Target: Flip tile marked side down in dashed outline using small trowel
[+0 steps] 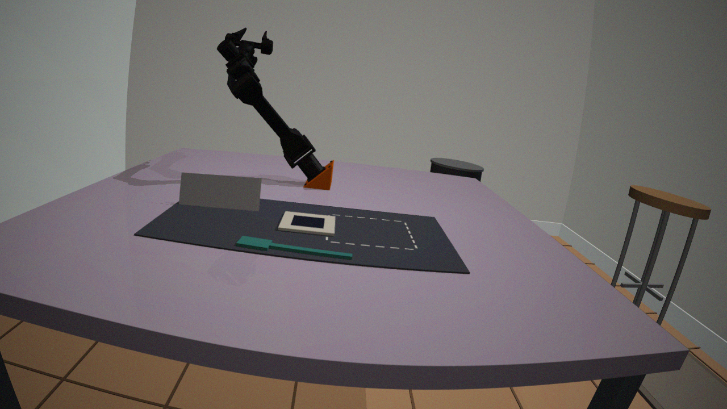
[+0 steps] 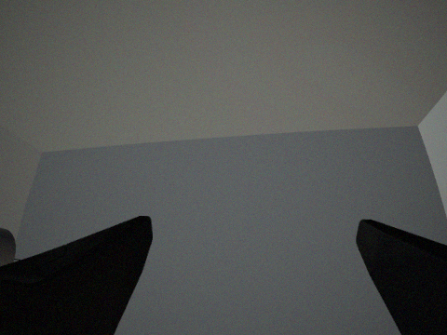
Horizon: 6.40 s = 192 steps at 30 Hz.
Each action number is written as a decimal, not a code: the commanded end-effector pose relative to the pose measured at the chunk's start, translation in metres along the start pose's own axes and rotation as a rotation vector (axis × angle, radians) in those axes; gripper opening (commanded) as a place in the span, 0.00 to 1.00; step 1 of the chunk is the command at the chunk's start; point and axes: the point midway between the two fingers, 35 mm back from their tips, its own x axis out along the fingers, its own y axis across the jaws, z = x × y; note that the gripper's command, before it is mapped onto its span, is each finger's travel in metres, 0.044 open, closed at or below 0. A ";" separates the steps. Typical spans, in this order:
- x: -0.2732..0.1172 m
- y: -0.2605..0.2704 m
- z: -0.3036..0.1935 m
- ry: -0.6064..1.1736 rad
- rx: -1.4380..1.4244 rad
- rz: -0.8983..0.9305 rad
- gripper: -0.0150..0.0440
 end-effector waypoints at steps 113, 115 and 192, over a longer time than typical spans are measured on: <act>-0.200 0.375 -0.344 1.794 0.790 0.428 0.42; -0.212 0.376 -0.348 1.847 0.806 0.402 0.42; -0.586 0.253 -0.241 2.854 -0.208 -2.212 0.42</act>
